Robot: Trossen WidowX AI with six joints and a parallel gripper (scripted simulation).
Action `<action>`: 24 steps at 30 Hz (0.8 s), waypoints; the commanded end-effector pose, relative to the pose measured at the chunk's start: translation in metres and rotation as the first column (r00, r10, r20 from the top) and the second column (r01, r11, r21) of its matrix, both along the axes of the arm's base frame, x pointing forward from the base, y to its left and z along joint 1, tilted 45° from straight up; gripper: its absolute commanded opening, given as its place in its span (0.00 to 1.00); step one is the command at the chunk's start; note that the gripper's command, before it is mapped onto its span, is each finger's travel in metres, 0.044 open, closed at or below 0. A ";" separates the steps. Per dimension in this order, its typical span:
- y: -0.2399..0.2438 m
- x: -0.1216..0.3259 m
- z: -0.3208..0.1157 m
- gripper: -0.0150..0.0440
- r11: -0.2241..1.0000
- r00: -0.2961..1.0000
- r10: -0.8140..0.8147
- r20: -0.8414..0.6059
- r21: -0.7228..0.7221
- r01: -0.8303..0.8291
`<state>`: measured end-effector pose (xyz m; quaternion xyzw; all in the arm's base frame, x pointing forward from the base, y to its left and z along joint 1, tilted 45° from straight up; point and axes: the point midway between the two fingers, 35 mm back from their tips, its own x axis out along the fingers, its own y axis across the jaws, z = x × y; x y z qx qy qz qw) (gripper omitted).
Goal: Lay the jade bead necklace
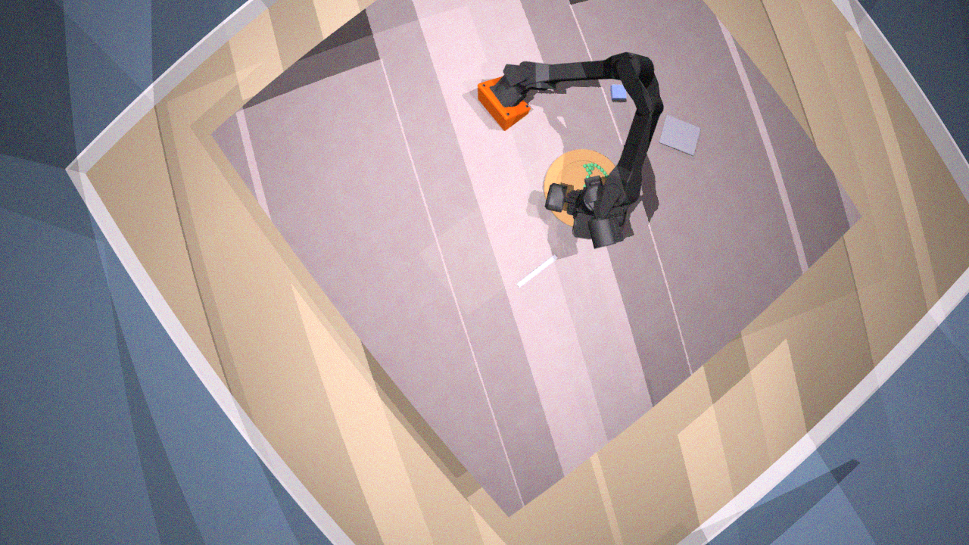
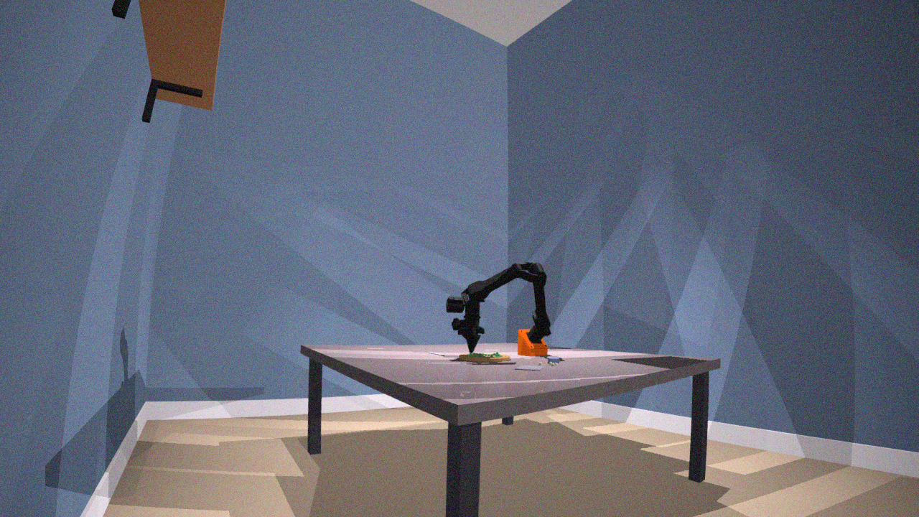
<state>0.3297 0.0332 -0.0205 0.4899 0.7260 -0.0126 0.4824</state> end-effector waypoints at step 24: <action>-0.007 0.000 -0.013 0.74 1.000 1.000 0.004 0.008 -0.004 -0.004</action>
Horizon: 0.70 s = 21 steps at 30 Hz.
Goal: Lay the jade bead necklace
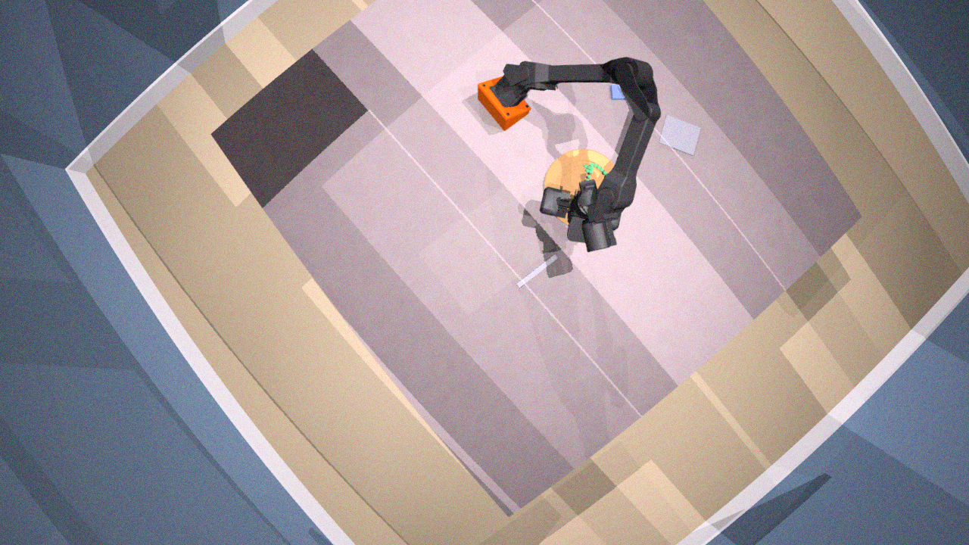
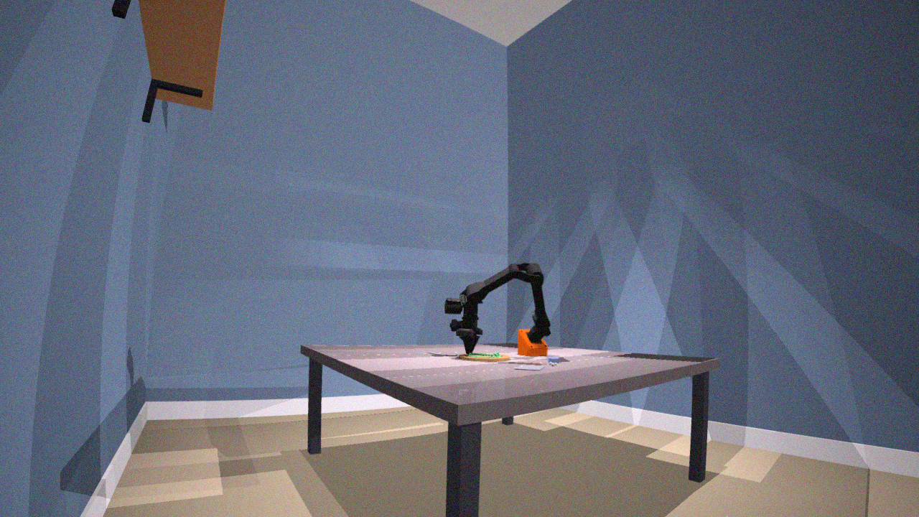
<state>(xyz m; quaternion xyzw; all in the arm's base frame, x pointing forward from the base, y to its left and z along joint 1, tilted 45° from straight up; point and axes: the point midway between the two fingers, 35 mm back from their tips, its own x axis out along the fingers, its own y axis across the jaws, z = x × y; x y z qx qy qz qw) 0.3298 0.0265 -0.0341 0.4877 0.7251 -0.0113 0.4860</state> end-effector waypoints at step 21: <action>-0.003 -0.001 0.004 1.00 1.000 1.000 -0.002 -0.008 0.001 0.002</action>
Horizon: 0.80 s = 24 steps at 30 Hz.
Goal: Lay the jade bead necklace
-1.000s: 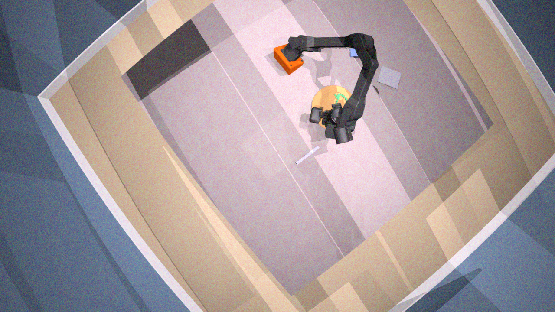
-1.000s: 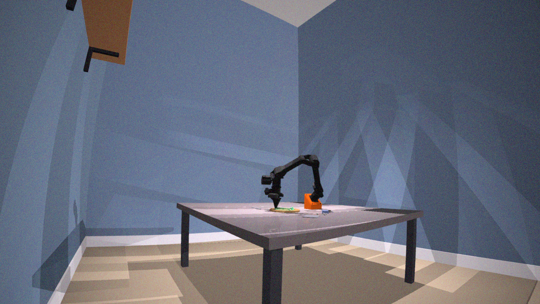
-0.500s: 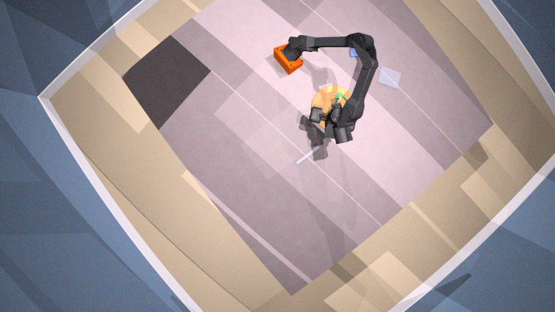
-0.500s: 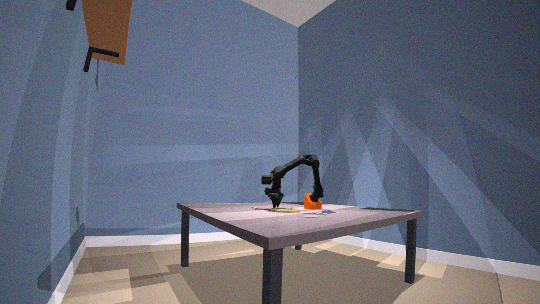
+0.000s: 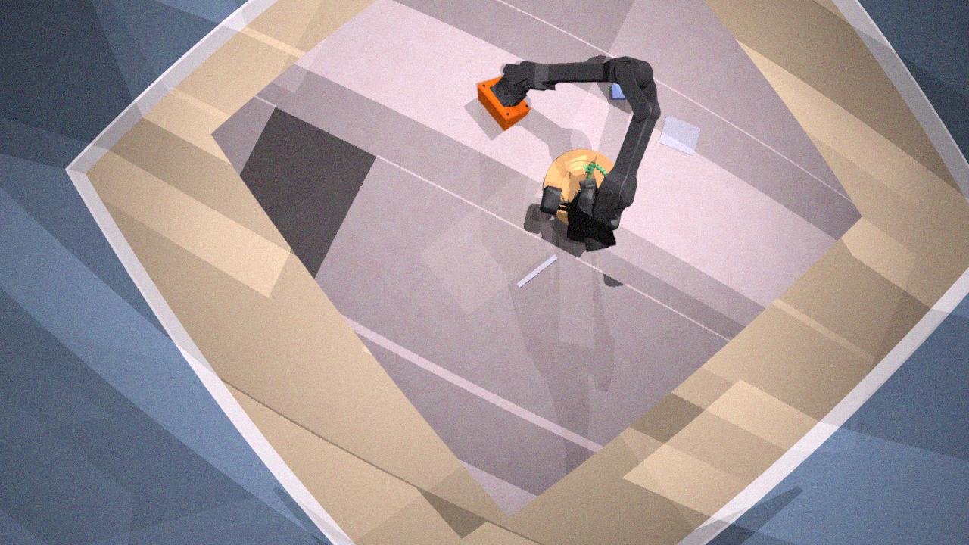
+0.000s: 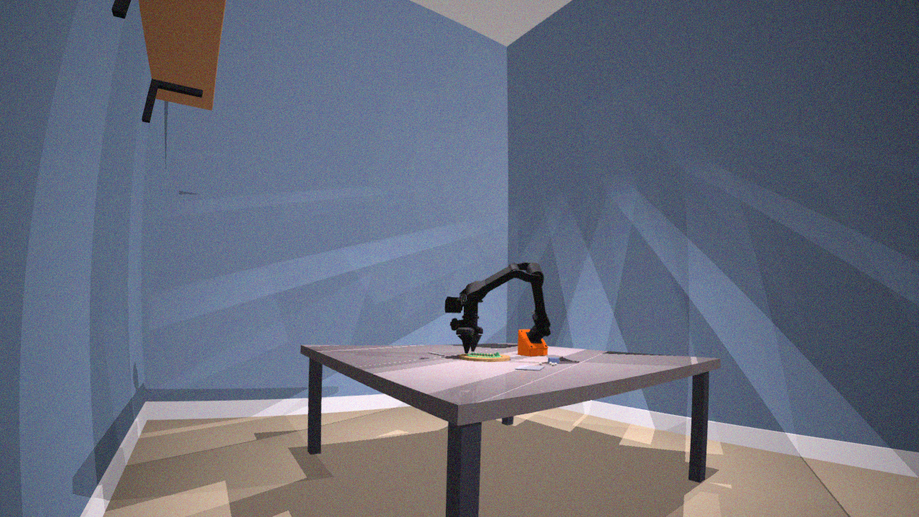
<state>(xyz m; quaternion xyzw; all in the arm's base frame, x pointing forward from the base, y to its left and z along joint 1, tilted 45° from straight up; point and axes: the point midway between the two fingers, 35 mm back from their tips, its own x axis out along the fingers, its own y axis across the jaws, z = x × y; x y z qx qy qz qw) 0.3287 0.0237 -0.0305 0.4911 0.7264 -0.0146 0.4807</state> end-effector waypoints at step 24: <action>-0.011 -0.004 0.025 0.47 0.999 0.999 -0.032 -0.032 -0.006 0.032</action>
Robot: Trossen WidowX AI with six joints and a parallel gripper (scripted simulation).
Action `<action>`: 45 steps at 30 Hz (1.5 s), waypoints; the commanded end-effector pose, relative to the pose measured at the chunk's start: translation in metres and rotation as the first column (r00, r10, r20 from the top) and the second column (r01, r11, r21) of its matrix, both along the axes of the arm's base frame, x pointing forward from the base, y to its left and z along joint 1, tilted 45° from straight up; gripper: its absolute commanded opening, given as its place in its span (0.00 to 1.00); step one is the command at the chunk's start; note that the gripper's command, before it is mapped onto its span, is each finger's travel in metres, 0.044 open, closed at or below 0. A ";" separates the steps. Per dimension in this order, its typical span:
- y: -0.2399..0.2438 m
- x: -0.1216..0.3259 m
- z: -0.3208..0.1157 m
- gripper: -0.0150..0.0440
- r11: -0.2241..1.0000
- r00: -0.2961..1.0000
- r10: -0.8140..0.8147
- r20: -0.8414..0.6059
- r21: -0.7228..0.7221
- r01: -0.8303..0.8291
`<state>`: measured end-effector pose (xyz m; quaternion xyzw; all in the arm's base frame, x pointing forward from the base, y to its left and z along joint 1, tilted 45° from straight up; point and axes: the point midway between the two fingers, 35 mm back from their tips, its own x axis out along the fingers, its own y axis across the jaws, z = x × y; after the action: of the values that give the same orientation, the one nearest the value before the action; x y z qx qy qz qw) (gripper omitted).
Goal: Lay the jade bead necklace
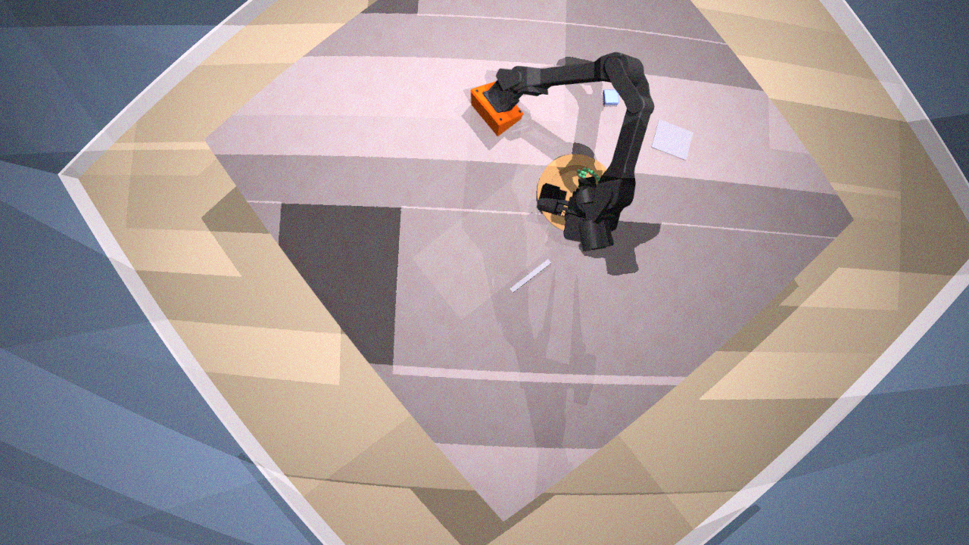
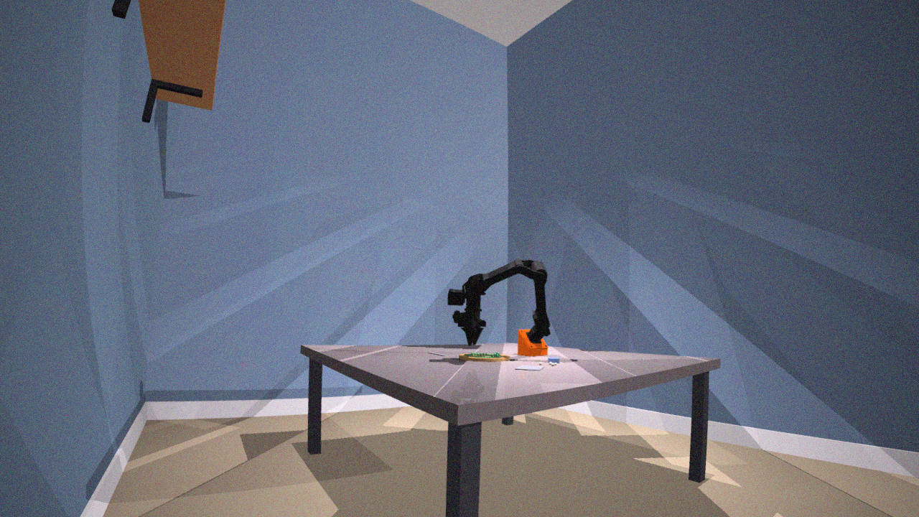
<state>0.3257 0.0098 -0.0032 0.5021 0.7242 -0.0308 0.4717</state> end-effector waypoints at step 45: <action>0.025 -0.002 -0.024 0.25 1.000 1.000 0.007 0.002 -0.004 -0.007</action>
<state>0.3236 0.0346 -0.0273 0.4988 0.7255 -0.0301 0.4732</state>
